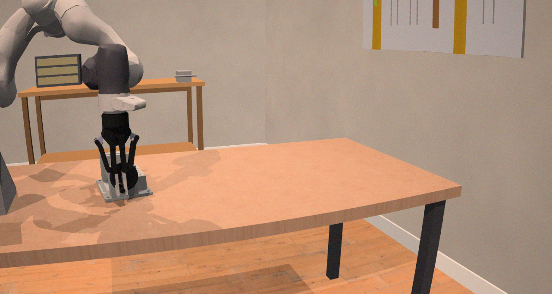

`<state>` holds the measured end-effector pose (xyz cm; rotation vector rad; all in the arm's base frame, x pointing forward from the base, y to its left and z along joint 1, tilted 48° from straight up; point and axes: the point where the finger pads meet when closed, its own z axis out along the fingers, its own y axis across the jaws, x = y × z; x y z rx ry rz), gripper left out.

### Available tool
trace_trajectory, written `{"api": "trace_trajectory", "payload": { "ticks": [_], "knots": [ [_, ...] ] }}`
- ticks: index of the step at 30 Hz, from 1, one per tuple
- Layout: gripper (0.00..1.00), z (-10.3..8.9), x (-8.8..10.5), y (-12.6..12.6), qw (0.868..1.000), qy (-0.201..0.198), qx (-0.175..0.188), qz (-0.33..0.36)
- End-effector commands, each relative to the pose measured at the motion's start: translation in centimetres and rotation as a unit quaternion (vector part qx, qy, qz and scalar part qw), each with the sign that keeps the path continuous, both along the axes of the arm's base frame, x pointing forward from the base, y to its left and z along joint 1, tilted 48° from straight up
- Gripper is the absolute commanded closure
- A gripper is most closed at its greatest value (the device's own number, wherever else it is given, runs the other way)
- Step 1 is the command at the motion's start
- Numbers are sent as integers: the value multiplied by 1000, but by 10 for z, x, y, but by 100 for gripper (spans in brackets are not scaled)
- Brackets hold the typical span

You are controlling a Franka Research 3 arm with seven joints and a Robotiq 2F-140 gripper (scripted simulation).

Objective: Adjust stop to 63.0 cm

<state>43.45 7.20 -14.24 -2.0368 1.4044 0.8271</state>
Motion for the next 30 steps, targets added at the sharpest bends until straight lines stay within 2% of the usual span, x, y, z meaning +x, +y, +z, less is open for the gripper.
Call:
{"api": "trace_trajectory", "payload": {
  "ticks": [1, 30],
  "knots": [
    [96, -2, 3, 4, 1000, 1, -1, -2],
    [96, 4, 36, 11, 1000, 1, -1, -2]
  ]
}}
